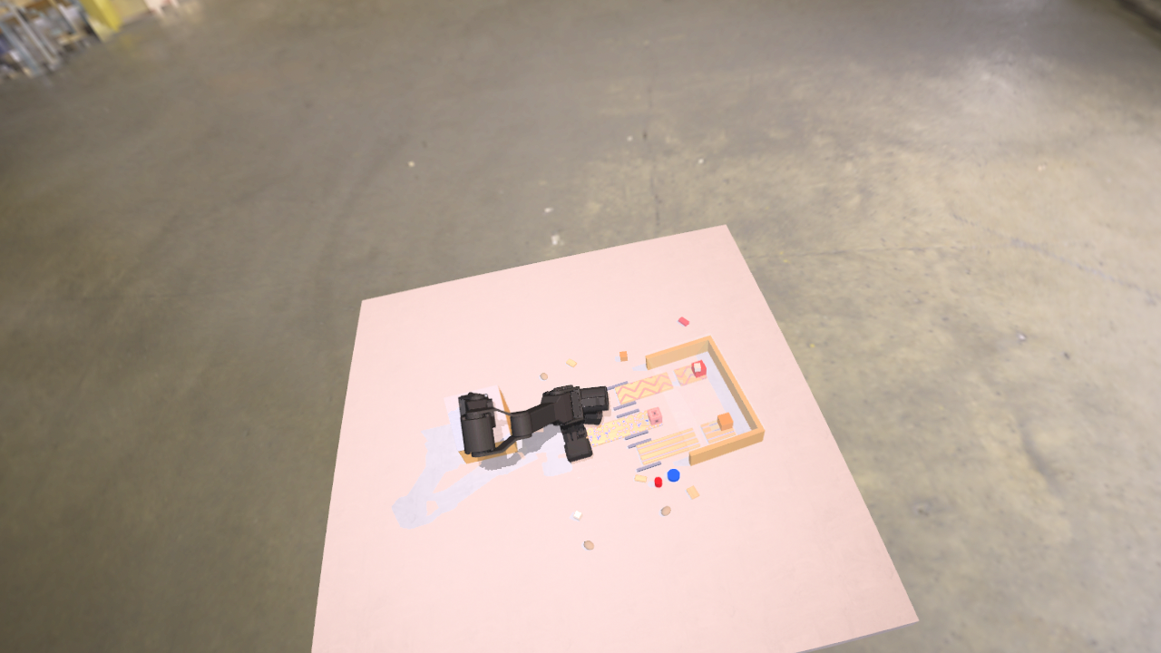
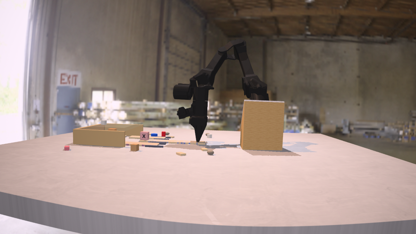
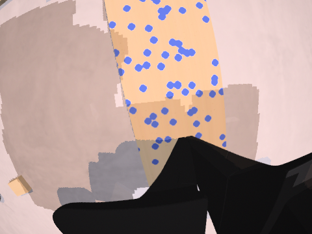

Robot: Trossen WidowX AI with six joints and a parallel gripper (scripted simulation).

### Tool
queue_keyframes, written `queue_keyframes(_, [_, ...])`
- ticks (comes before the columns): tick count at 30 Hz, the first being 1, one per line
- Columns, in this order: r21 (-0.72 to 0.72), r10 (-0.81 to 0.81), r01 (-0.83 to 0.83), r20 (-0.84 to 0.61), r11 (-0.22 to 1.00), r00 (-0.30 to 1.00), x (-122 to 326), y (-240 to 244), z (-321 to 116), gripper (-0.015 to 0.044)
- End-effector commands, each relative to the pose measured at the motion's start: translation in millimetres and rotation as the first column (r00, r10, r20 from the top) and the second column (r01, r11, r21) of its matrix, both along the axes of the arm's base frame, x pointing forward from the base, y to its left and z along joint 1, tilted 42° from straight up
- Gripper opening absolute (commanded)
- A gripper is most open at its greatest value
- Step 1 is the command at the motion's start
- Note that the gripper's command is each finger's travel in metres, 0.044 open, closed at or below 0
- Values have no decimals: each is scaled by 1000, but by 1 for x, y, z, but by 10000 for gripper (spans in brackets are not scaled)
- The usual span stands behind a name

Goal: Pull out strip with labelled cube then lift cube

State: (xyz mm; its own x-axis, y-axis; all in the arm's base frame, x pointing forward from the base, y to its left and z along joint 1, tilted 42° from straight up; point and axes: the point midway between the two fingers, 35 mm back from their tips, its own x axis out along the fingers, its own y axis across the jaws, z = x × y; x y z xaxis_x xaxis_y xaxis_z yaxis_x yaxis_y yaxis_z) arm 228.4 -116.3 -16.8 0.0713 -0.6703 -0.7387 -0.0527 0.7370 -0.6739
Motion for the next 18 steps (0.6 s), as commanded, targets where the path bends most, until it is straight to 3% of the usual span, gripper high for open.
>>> queue_keyframes(1, [1, -9, 9, -32, 1000, 999, -16, -3, -5, 0])
queue_keyframes(18, [1, -9, 9, -32, 1000, 999, -19, -3, -4, 0])
